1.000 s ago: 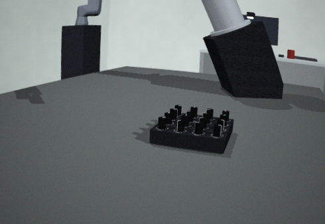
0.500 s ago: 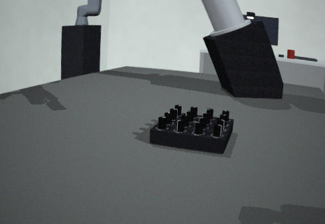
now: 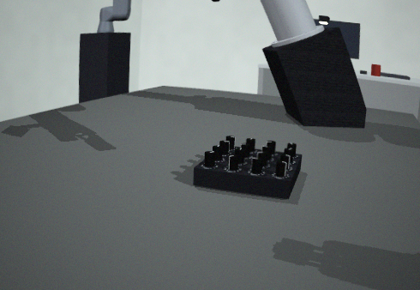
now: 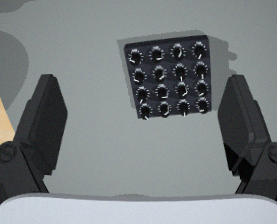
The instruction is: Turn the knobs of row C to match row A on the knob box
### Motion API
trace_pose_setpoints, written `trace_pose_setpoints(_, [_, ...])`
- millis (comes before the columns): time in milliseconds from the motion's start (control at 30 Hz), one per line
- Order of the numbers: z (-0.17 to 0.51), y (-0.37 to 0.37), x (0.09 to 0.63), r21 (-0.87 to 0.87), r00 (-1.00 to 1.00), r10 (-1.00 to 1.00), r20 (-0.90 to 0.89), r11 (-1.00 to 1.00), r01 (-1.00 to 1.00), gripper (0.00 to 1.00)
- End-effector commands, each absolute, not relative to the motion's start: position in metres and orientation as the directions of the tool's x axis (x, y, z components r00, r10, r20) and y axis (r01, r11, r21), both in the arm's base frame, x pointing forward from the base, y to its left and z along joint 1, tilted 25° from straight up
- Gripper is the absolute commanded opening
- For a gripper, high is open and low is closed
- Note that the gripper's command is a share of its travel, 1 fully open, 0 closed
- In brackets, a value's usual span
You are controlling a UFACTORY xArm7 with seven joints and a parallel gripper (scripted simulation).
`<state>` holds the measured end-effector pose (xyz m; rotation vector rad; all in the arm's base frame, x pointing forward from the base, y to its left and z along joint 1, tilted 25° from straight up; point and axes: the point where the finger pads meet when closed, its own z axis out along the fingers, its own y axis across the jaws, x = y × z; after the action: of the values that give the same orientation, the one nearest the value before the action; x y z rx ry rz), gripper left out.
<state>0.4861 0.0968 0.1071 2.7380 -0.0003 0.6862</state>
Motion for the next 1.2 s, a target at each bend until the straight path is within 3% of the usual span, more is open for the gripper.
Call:
trace_pose_setpoints(0, [0.105,0.097,0.489,0.306,0.885,0.082,0.459,-0.949,-0.071,1.0])
trace_pose_setpoints(1167, [0.015,0.042,0.456,0.376,0.962,0.131,0.239,-0.926,0.033,1.0])
